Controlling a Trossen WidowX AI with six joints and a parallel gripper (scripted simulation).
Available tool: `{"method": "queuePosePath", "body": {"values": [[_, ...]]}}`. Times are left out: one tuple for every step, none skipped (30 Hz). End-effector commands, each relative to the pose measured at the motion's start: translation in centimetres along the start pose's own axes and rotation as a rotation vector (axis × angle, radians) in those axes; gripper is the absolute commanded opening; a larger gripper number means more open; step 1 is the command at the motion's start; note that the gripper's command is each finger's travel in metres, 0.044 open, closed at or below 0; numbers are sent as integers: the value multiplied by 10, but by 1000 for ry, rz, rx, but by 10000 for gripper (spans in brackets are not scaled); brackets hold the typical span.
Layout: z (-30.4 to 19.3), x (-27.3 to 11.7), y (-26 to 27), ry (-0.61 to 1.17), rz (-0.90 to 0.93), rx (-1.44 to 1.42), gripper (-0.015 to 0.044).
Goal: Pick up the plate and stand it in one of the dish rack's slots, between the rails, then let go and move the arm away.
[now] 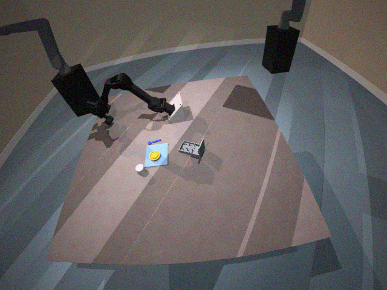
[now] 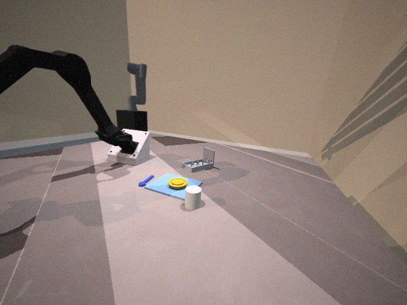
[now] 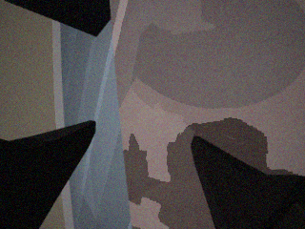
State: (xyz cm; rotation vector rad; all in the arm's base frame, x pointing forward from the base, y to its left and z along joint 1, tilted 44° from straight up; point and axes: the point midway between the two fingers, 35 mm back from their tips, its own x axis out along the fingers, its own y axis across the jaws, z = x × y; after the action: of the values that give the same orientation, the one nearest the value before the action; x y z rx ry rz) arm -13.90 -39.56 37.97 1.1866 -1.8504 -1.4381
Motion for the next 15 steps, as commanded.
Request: {"method": "queuePosePath", "body": {"values": [[-34, -11, -6, 104, -17, -24, 400], [-39, -13, -7, 117, -19, -32, 400], [-43, -15, -8, 130, -21, -39, 400], [-48, -17, -9, 143, -23, -47, 400], [-53, -19, -10, 156, -25, -55, 400], [-57, -21, -12, 169, -28, -63, 400], [-62, -23, -13, 181, -30, -71, 400], [-66, -25, -14, 194, -32, -80, 400], [-71, -27, -15, 207, -34, -88, 400], [-75, -30, -17, 220, -36, -96, 400], [-80, -32, -18, 232, -37, -104, 400], [-84, -35, -19, 245, -39, -112, 400], [-89, -37, -20, 258, -41, -120, 400], [-93, -39, -22, 270, -43, -129, 400], [-97, -42, -24, 282, -46, -139, 400]]}}
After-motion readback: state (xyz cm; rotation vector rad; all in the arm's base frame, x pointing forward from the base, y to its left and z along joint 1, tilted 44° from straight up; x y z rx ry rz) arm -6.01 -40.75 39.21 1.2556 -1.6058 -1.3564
